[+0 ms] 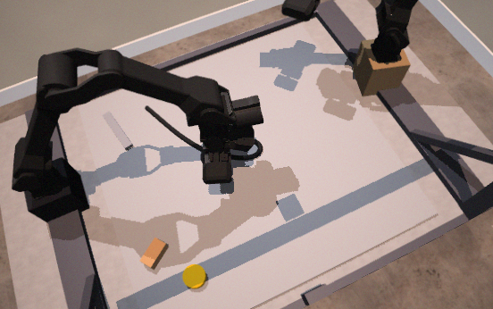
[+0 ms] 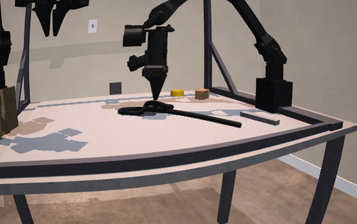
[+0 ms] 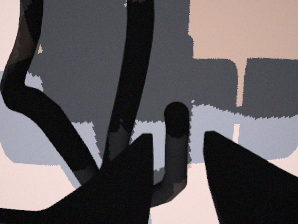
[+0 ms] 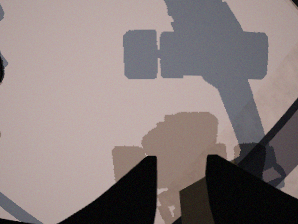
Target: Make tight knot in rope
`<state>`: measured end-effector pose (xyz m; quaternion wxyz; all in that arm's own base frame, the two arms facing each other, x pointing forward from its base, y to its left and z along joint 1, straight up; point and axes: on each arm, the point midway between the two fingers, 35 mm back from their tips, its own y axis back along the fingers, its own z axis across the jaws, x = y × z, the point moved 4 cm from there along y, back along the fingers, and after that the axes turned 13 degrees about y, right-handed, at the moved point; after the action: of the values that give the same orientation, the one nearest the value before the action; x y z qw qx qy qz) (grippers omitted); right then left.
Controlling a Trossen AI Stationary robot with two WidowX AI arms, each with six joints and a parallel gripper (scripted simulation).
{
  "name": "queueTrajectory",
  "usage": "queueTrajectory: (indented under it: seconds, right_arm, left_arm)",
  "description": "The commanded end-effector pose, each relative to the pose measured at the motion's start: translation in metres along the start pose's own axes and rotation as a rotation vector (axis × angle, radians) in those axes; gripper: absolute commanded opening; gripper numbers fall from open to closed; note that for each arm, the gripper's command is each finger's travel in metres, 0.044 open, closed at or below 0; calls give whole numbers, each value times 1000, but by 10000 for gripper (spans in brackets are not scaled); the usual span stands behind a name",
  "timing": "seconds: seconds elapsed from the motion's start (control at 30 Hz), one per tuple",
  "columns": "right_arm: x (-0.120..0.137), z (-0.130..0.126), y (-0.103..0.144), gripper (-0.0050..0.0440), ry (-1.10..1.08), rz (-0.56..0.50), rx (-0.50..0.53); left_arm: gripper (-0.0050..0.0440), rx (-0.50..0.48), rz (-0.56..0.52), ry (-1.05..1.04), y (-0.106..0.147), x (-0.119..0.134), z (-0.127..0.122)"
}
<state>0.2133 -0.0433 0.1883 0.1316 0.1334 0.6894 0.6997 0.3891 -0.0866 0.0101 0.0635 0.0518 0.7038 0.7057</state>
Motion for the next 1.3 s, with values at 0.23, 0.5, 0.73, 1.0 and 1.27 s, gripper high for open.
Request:
queueTrajectory:
  seconds: [0.23, 0.5, 0.73, 1.0, 1.27]
  right_arm:
    - [0, 1, 4, 100, 5, -16, -8]
    - [0, 1, 4, 100, 5, -16, -8]
    - [0, 1, 4, 100, 5, -16, -8]
    - [0, 1, 4, 100, 5, -16, -8]
    - [0, 1, 4, 100, 5, -16, -8]
  left_arm:
    - [100, 6, -16, -3, 1, -3, 0]
    - [100, 6, -16, -3, -10, -3, -1]
    - [100, 6, -16, -3, -18, -3, -1]
    - [100, 6, -16, -3, -19, -3, -1]
    - [35, 6, -16, -3, -19, -3, -1]
